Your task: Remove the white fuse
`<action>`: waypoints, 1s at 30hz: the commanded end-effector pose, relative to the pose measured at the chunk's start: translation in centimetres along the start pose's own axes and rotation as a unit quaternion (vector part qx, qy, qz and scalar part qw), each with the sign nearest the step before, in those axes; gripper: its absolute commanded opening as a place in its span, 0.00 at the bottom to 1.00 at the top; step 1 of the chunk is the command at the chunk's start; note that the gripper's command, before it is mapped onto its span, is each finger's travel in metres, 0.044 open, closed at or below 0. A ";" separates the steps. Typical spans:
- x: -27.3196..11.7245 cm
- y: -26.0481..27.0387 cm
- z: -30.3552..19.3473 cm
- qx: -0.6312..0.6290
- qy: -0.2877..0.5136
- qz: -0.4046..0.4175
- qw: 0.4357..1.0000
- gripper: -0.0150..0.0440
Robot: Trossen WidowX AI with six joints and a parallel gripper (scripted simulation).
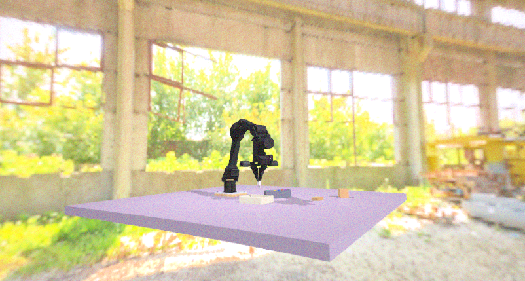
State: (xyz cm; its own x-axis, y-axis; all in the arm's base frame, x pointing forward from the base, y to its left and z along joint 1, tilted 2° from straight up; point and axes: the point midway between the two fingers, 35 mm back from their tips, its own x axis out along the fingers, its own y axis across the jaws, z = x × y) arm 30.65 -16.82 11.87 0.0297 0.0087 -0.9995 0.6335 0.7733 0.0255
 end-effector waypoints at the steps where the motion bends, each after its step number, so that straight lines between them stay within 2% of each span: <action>1: 0.2 -1.8 1.0 -0.002 0.002 -0.001 1.000 0.25; 30: 4.0 -1.8 1.0 -0.002 0.002 -0.001 1.000 0.25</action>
State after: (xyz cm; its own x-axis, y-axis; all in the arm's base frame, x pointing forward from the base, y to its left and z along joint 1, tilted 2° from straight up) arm 30.50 -18.88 8.75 0.0328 0.0060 -0.9994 0.6342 0.7727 0.0255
